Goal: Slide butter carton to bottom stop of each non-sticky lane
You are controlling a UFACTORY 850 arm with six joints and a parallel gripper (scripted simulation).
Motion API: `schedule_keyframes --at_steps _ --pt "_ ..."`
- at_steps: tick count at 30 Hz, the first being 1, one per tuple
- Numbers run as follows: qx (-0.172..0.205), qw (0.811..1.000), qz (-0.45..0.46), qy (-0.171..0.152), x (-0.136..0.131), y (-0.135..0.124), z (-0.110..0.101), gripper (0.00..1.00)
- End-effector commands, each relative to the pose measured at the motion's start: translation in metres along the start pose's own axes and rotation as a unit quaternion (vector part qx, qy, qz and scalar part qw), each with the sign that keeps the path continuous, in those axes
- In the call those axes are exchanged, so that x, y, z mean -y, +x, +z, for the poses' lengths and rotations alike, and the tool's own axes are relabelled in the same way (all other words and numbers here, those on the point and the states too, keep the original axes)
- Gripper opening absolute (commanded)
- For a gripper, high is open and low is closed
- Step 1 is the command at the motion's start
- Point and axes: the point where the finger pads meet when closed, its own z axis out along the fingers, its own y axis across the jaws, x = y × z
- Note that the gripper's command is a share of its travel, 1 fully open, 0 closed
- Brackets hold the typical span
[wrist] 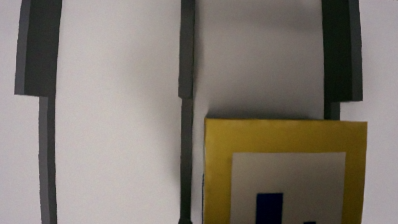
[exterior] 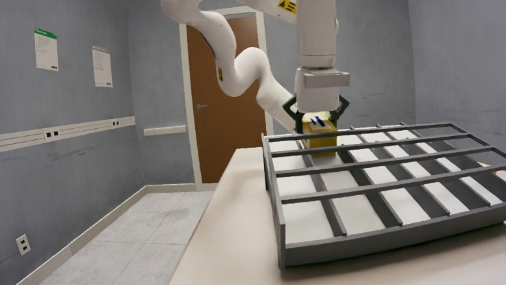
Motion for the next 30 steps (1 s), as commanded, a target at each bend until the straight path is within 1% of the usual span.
schedule_keyframes --at_steps 1,30 --pt "-0.001 1.000 0.000 0.000 0.0001 0.0004 -0.0007 0.87" --pt "-0.001 1.000 0.000 0.000 0.0001 0.0004 -0.0007 0.89"
